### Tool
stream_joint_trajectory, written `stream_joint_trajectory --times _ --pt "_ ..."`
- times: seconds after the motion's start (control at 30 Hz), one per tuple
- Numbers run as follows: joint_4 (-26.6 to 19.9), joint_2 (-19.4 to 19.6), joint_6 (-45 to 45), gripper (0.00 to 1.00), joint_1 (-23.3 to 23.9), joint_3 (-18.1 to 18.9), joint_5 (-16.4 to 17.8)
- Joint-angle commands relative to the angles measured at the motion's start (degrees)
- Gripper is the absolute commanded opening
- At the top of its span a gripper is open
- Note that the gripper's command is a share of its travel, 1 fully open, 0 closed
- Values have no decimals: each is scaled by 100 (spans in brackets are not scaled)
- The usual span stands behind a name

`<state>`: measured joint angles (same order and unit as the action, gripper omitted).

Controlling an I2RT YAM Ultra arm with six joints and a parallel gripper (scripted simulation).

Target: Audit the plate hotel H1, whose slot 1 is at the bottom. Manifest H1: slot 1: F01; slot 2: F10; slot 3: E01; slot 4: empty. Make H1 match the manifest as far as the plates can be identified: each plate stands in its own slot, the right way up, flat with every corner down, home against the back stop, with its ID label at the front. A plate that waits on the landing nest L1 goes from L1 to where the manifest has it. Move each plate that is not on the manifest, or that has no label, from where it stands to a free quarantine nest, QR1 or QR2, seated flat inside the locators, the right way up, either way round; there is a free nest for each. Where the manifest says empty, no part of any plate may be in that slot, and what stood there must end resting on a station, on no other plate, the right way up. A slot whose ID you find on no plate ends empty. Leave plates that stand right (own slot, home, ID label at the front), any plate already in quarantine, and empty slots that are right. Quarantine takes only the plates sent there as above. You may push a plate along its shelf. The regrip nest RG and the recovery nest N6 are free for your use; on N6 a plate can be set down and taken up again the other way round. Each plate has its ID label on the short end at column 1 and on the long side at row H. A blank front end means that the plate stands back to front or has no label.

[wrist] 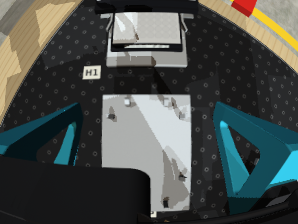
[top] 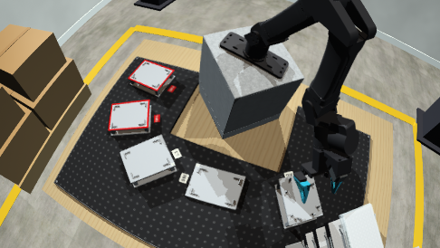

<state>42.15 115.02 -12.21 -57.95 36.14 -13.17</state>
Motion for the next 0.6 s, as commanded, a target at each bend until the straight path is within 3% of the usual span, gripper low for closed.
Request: stream_joint_trajectory --times 0.0,0.57 --pt "179 -44 -29 100 -31 -24 -43" --pt "771 645 -28 100 -30 71 -41"
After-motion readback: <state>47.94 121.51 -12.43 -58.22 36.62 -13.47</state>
